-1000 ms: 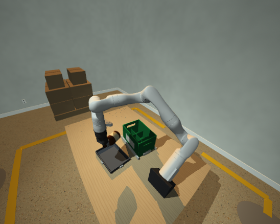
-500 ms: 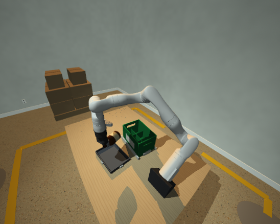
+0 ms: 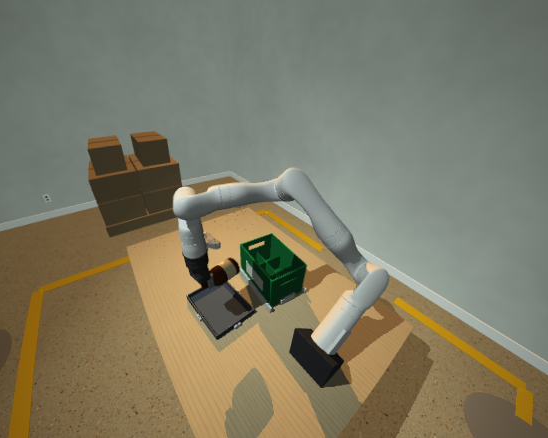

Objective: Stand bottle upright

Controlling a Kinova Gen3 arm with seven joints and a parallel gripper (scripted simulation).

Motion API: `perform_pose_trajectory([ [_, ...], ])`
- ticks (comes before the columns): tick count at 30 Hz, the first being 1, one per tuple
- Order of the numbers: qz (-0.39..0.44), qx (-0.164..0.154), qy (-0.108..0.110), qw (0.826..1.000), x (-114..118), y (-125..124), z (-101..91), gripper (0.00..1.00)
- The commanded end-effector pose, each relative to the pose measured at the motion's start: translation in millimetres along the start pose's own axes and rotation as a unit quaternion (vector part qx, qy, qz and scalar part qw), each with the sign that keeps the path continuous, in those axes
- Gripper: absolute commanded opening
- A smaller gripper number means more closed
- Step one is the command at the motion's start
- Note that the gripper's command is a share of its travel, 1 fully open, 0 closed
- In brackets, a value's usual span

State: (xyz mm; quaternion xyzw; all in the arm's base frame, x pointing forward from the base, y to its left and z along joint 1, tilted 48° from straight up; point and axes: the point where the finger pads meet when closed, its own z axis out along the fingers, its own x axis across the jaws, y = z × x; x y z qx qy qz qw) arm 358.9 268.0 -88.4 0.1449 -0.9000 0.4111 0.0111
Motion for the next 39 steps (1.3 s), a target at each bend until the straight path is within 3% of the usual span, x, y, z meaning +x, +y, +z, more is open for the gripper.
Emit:
perform_pose_trajectory([
  [1, 0.014, -0.001, -0.002, 1.0, -0.5, 0.8, -1.7, 0.0],
  [39, 0.035, -0.001, -0.002, 0.999, -0.6, 0.9, -1.7, 0.0],
])
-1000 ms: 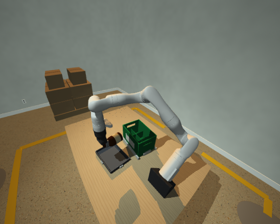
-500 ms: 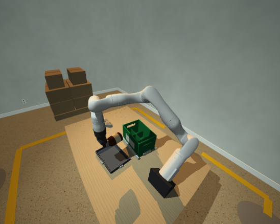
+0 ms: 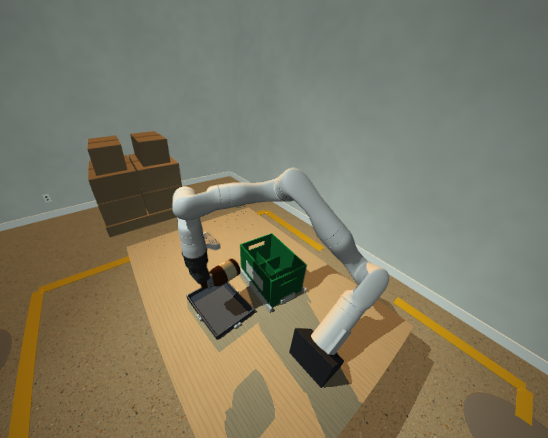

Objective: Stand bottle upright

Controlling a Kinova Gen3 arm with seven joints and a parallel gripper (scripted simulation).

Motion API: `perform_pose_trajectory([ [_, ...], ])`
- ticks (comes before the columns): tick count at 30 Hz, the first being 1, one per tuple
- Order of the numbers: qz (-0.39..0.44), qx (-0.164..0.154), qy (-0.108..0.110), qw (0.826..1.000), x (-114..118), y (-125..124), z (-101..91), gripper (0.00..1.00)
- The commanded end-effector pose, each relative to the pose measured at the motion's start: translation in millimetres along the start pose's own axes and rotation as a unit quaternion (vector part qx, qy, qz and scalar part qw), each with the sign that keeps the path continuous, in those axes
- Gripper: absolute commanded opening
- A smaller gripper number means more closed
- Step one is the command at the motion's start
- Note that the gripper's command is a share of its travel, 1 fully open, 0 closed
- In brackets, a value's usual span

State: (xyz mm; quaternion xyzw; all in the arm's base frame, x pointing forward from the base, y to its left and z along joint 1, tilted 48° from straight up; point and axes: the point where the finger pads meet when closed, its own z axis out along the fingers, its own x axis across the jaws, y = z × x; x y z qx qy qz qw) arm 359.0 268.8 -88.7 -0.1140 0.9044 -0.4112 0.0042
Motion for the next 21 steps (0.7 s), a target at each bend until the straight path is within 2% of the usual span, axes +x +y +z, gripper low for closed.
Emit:
perform_pose_trajectory([
  [1, 0.0, -0.001, -0.001, 1.0, -0.3, 0.3, -1.4, 0.0],
  [12, 0.005, -0.001, -0.001, 1.0, -0.2, 0.2, -1.3, 0.0],
  [21, 0.057, -0.001, -0.001, 0.998, -0.2, 0.0, -1.3, 0.0],
])
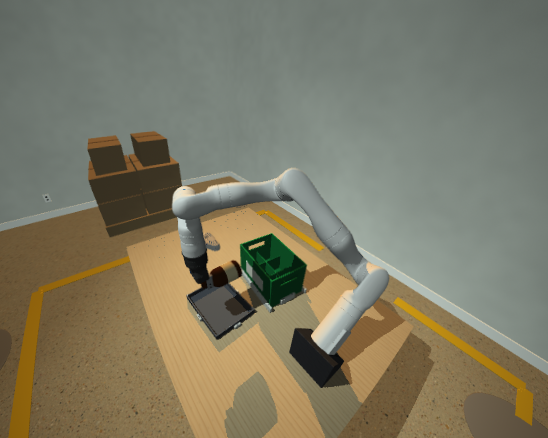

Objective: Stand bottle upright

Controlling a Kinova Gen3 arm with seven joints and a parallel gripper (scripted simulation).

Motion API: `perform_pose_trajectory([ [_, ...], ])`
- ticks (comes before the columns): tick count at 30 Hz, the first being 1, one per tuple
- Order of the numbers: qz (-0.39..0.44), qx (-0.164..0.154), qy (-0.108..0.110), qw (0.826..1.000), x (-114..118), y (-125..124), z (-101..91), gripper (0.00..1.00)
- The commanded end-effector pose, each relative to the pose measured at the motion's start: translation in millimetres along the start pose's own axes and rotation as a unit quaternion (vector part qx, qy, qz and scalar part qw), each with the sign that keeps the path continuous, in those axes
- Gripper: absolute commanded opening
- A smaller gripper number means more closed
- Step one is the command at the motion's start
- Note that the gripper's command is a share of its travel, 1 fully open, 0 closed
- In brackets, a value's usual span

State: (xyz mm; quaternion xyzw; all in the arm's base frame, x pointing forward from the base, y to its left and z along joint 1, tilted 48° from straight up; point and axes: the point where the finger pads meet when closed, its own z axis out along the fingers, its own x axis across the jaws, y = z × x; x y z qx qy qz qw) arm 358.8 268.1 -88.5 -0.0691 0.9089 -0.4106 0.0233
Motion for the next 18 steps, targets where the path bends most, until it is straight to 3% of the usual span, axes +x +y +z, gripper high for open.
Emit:
perform_pose_trajectory([
  [1, 0.017, -0.001, -0.002, 1.0, -0.5, 0.6, -1.7, 0.0],
  [18, 0.082, -0.001, -0.002, 0.997, -0.6, 0.9, -1.8, 0.0],
])
